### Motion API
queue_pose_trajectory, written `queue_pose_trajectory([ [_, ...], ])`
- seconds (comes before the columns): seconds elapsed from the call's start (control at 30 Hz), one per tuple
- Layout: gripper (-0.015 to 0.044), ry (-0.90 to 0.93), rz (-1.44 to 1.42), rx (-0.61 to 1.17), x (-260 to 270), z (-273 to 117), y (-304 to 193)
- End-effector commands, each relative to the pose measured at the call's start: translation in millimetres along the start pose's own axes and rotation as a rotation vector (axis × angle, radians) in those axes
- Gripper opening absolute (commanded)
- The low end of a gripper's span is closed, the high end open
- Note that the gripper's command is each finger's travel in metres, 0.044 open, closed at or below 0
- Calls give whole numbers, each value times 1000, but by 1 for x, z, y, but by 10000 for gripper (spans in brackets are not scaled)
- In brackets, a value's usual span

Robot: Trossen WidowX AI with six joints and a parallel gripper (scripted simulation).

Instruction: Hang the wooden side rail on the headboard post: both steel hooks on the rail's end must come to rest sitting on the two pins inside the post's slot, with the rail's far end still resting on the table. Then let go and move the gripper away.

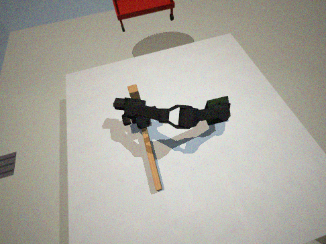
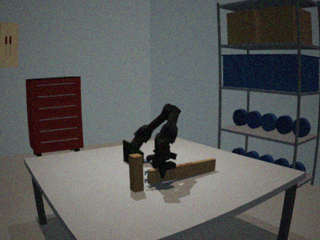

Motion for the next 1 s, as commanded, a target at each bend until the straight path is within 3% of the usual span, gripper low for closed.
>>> queue_pose_trajectory([
  [0.0, 0, -7, -10, 4, 0, -5, -1],
  [0.97, 0, -7, -10, 5, -1, -7, -2],
])
Point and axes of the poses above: the point midway between the two fingers, 35 mm back from their tips, its own z axis out along the fingers, its own x axis across the jaws, y = z × x, the point moved 9 cm from there along -z, back along the fingers, and after that the axes turned 5 degrees about z, right-handed, at the moved point
